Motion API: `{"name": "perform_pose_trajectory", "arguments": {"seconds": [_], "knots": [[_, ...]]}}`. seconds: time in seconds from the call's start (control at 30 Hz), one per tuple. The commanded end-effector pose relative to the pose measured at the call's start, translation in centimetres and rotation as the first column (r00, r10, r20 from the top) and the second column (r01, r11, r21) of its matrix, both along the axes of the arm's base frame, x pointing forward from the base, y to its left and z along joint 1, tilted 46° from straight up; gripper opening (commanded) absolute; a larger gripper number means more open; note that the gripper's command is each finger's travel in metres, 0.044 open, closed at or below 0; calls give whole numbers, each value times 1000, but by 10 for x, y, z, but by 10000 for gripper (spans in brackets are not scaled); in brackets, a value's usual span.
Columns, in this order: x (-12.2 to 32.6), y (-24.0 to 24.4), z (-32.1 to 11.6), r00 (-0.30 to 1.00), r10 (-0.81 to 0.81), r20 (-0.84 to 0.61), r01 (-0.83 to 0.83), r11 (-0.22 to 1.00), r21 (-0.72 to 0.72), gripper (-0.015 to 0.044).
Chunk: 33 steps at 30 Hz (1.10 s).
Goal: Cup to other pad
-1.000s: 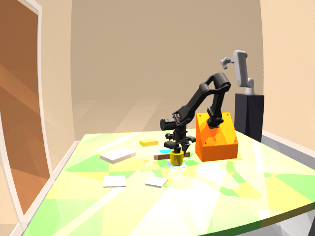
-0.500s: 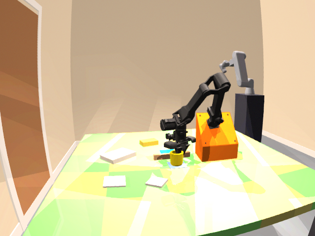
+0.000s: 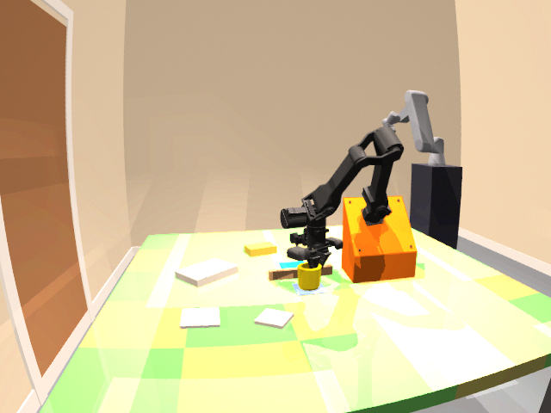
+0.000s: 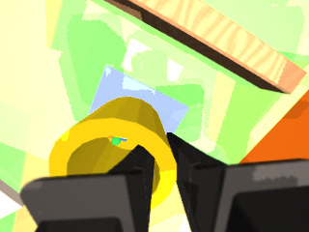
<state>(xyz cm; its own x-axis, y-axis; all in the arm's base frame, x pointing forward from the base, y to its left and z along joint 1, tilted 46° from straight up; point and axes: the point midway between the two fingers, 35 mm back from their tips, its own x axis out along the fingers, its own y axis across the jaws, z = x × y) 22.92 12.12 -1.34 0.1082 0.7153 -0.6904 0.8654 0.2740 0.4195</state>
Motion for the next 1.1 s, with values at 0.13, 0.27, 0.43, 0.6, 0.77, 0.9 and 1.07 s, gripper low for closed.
{"name": "perform_pose_trajectory", "arguments": {"seconds": [0.13,0.27,0.43,0.6,0.77,0.9,1.07], "knots": [[1,-11,10,1000,0,4,0,1000,-5,0],[0,-19,16,1000,-1,2,1,1000,-8,0],[-3,-30,23,1000,-2,0,2,1000,-10,0],[-6,-39,30,1000,-3,-2,3,1000,-9,0],[-11,-46,33,1000,-4,-3,4,1000,-8,0],[-13,-44,29,1000,-6,-14,6,1000,-13,0],[-13,-44,29,1000,-6,-14,6,1000,-13,0]]}}
